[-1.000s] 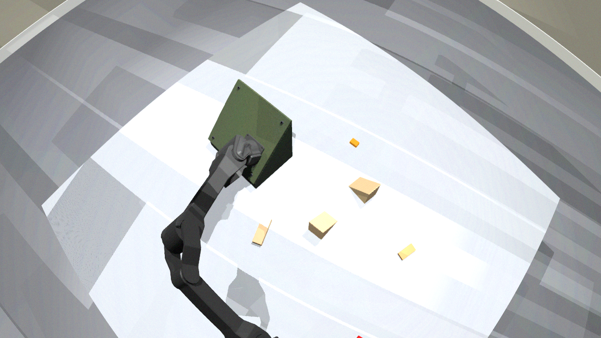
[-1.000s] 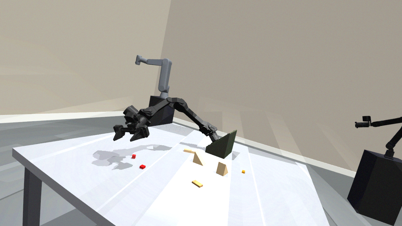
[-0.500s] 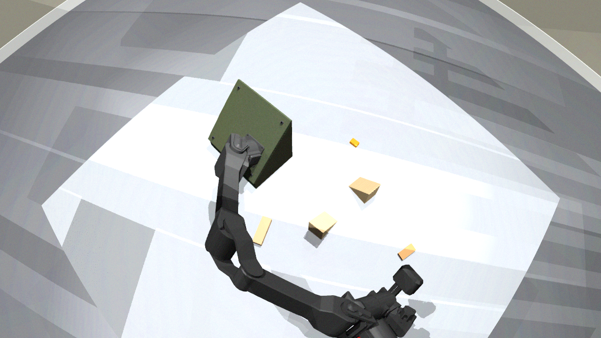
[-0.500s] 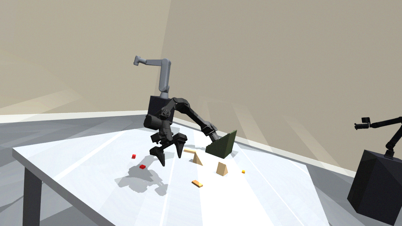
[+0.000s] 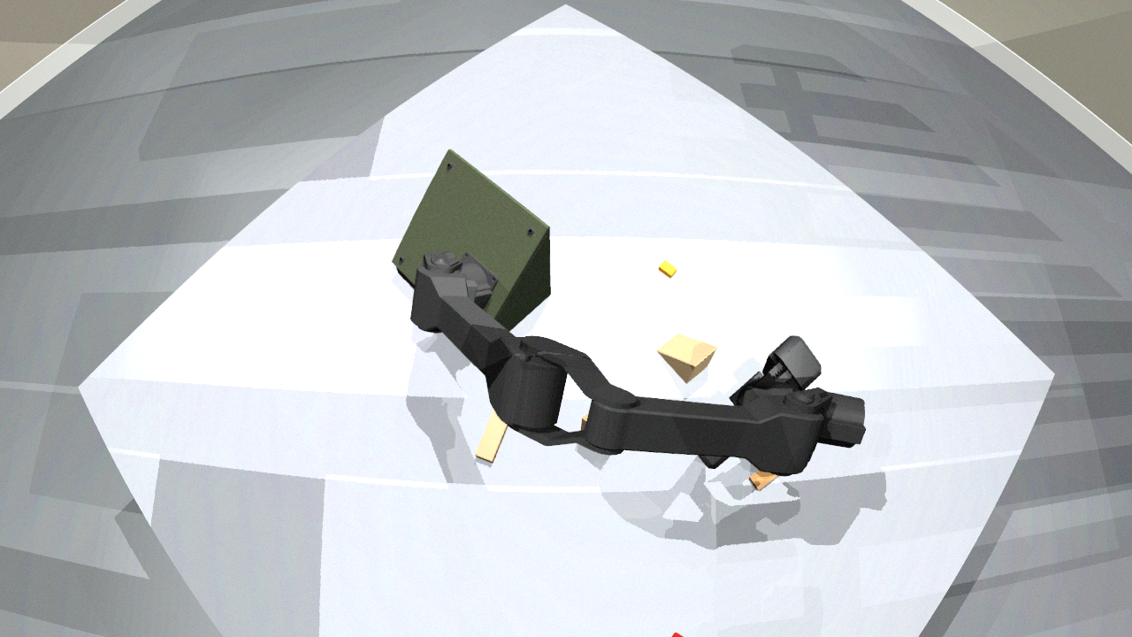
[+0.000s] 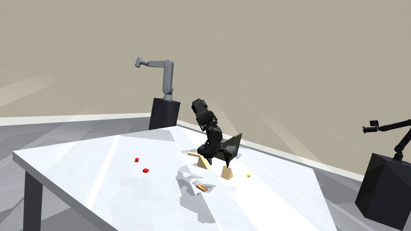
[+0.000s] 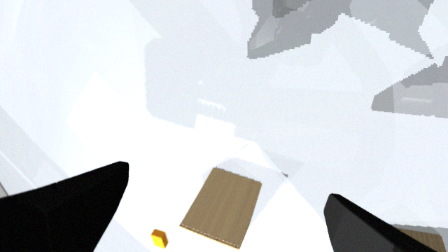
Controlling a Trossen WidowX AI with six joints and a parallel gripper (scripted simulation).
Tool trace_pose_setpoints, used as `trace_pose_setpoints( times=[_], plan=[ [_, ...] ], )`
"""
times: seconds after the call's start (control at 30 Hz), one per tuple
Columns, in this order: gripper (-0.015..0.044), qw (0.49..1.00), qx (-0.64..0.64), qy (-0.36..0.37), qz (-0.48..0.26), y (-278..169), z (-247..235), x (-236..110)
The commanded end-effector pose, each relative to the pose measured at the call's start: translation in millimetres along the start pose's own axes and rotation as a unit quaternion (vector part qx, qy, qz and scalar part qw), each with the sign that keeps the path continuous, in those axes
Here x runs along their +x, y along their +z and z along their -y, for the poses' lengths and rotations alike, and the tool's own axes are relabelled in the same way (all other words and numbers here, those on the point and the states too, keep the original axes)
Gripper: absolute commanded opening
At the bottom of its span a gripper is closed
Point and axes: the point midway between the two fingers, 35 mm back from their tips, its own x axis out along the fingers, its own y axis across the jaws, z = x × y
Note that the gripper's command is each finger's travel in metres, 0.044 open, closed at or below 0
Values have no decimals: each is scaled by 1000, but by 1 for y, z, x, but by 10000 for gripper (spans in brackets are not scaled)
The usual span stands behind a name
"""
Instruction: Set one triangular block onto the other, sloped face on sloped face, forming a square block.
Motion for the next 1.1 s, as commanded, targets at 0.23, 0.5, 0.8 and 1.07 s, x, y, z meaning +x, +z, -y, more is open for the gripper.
trace_pose_setpoints(
  times=[0.23,0.5,0.8,1.07],
  plan=[
    [440,987,29,-155,-5,-54,-16,4],
    [440,988,27,-154,-8,-54,-15,10],
    [440,988,27,-152,-16,-55,-13,24],
    [440,988,28,-151,-24,-56,-11,37]
  ],
)
